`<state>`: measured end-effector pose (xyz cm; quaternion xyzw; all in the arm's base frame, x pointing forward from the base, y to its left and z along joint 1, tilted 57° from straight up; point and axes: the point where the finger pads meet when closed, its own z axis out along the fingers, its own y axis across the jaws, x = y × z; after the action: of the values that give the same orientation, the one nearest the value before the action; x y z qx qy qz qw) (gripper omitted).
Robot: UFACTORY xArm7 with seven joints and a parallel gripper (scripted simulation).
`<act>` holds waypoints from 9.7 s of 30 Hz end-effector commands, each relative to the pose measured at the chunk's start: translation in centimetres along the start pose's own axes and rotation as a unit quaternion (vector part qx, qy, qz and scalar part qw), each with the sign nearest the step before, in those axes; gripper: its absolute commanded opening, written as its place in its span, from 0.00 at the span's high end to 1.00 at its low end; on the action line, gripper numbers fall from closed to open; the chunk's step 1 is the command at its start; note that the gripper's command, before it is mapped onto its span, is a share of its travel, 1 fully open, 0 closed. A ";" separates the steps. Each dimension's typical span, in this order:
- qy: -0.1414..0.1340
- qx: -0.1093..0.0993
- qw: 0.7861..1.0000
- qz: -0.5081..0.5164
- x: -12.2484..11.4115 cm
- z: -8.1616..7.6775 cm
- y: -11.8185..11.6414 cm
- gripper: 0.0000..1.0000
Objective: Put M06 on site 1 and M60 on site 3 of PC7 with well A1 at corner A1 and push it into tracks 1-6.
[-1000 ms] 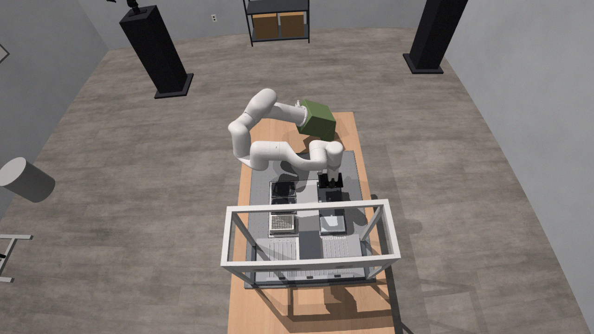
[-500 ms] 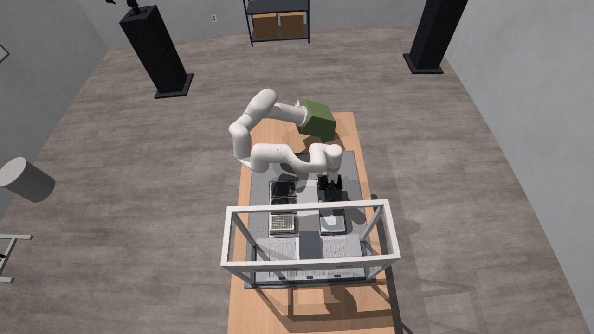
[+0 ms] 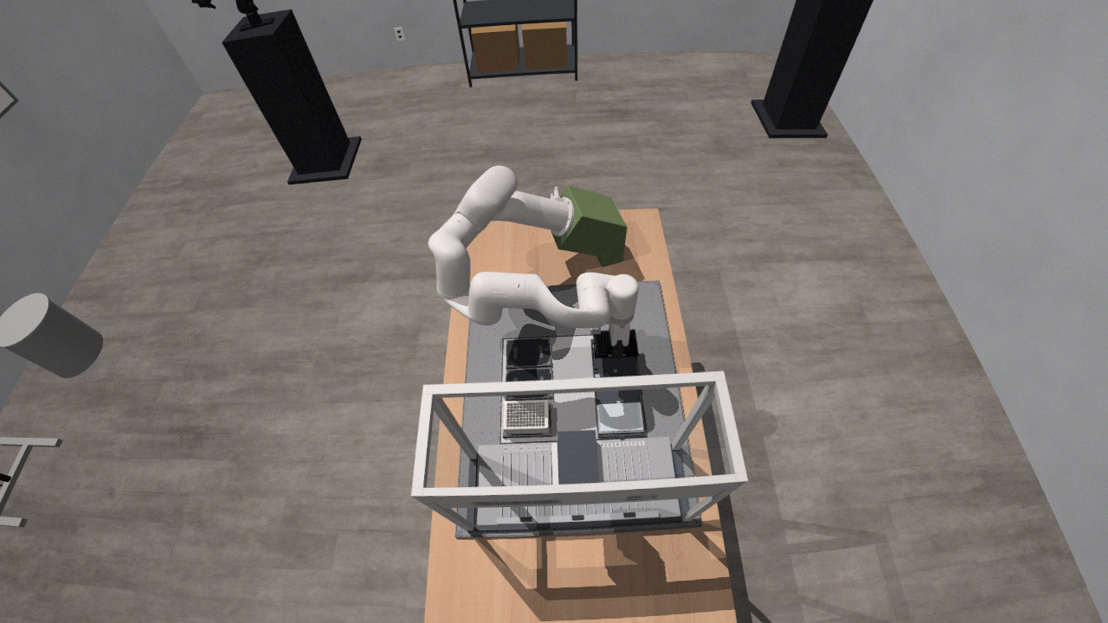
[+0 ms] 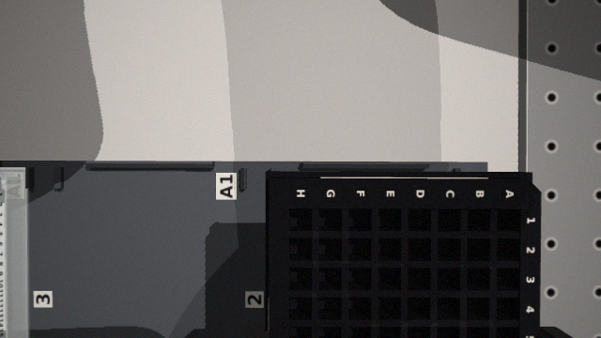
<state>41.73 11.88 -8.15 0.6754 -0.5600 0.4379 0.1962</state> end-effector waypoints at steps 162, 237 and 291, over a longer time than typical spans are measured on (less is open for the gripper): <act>-0.002 0.002 1.000 0.000 -0.2 0.5 -0.1 0.00; -0.002 0.003 1.000 -0.003 9.0 -3.6 -9.3 0.00; -0.002 0.003 1.000 -0.003 9.8 2.0 -10.1 0.00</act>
<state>51.55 7.68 1.20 0.6772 -0.5578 0.4372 0.1978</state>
